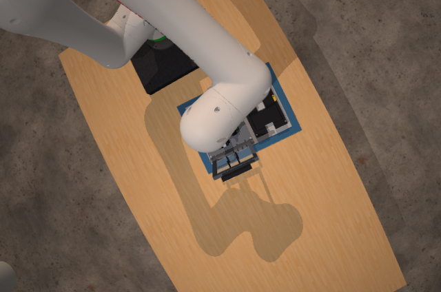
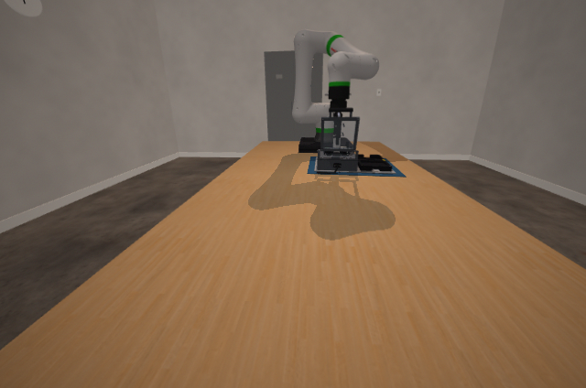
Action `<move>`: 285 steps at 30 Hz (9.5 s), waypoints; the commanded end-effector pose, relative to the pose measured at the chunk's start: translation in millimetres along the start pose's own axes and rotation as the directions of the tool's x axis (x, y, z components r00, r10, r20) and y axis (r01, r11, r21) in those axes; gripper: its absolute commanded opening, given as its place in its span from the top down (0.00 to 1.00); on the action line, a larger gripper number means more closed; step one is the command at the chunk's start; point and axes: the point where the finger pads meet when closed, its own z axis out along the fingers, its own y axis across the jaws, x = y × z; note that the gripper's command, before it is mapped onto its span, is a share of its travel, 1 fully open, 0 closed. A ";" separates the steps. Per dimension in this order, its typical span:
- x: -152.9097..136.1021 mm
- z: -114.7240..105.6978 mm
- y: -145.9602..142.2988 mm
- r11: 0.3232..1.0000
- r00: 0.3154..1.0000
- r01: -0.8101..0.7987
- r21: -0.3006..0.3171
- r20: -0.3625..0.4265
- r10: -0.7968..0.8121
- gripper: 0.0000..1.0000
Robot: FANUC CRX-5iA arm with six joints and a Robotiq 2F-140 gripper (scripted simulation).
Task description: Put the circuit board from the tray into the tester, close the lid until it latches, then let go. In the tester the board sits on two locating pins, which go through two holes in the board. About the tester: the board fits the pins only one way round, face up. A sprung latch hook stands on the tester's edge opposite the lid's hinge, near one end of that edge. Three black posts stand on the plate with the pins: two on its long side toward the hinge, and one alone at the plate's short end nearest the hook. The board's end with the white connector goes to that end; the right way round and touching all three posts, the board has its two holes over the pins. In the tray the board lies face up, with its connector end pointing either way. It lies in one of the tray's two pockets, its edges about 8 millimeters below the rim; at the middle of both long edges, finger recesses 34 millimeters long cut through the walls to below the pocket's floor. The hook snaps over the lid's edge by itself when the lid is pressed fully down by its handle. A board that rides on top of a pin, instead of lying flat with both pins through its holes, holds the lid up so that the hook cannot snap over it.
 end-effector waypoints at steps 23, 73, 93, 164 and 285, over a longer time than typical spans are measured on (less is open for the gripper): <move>0.0 0.2 0.5 1.000 1.000 0.000 0.000 0.000 0.000 0.54; 0.0 1.2 0.5 1.000 1.000 0.000 0.000 0.000 0.000 0.54; 0.0 1.6 0.5 1.000 1.000 0.000 0.000 0.000 0.000 0.54; 0.0 5.2 0.5 1.000 1.000 0.000 0.000 0.000 0.000 0.42; 0.0 -229.9 0.4 1.000 1.000 0.000 0.000 0.000 0.000 0.70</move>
